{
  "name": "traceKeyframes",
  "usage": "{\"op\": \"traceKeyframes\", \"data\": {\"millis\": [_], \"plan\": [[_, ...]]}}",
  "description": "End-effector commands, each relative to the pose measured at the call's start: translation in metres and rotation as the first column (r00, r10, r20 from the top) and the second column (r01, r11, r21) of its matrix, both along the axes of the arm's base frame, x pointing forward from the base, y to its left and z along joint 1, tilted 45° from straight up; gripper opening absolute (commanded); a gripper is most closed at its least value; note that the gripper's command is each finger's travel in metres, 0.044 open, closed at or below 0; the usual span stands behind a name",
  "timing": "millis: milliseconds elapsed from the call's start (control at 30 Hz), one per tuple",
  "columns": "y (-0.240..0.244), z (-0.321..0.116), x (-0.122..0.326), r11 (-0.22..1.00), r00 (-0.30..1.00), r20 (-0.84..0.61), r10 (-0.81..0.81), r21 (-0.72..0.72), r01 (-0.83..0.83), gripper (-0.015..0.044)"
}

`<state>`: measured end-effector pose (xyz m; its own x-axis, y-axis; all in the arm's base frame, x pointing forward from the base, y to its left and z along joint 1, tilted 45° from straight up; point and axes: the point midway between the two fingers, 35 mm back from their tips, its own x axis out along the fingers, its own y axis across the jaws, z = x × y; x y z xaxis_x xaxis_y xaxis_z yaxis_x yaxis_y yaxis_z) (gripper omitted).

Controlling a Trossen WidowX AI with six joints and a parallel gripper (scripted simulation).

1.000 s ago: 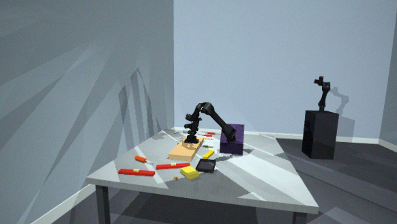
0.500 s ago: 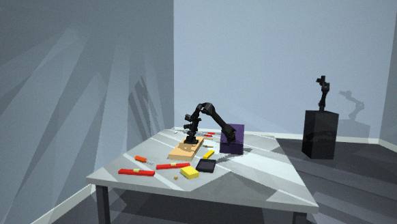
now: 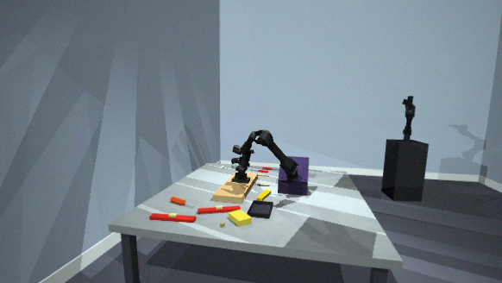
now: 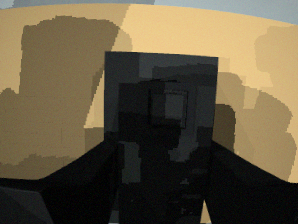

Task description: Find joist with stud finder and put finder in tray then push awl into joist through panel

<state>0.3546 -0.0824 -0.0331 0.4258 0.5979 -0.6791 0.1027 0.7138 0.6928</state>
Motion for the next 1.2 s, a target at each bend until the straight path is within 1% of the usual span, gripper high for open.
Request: {"op": "traceKeyframes", "data": {"millis": [0, 1167], "plan": [[0.006, 0.004, 0.001, 1.0, 1.0, 0.0, 0.001, 0.005, -0.001, 0.0], [0.039, 0.037, 0.006, 1.0, 1.0, 0.0, 0.001, 0.008, -0.001, 0.0]]}}
